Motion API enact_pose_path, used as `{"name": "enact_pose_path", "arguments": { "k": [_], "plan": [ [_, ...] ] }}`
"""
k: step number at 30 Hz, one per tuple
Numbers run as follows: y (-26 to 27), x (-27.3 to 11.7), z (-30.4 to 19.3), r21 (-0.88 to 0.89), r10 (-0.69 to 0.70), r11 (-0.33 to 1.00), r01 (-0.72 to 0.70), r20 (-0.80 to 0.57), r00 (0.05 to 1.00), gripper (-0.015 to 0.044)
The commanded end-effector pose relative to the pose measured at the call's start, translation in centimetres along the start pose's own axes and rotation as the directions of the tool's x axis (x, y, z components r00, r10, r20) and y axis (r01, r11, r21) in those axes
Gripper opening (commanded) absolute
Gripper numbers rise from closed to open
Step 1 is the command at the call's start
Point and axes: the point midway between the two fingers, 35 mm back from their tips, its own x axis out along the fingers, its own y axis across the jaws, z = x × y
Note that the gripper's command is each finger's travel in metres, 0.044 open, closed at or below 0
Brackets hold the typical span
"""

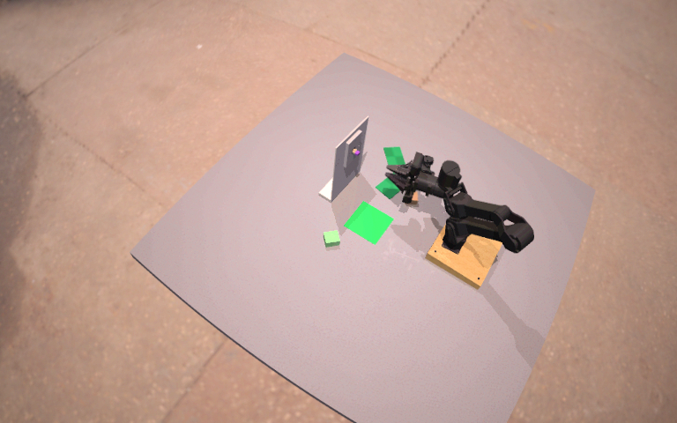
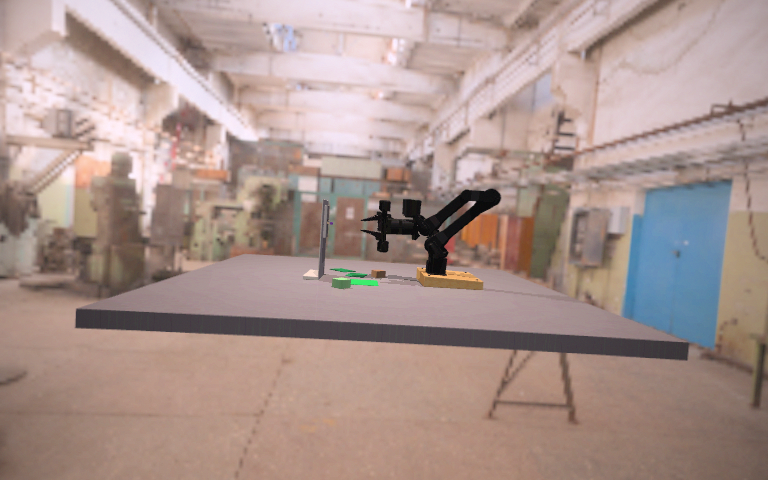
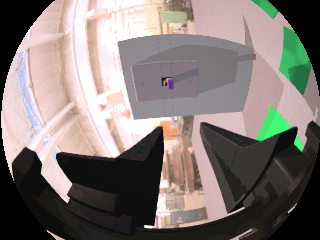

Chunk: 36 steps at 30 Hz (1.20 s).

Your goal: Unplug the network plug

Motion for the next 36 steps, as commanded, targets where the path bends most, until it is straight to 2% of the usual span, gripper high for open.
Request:
{"name": "enact_pose_path", "arguments": {
  "k": [1, 36],
  "plan": [
    [0.5, 0.6, 0.3, 0.0, 0.01, 1.0, -0.01, 0.005, 1.0, 0.0156],
    [0.2, 5.8, 1.6, 0.009, 0.028, 1.0, -0.028, 0.01, 1.0, 0.0156]
  ]
}}
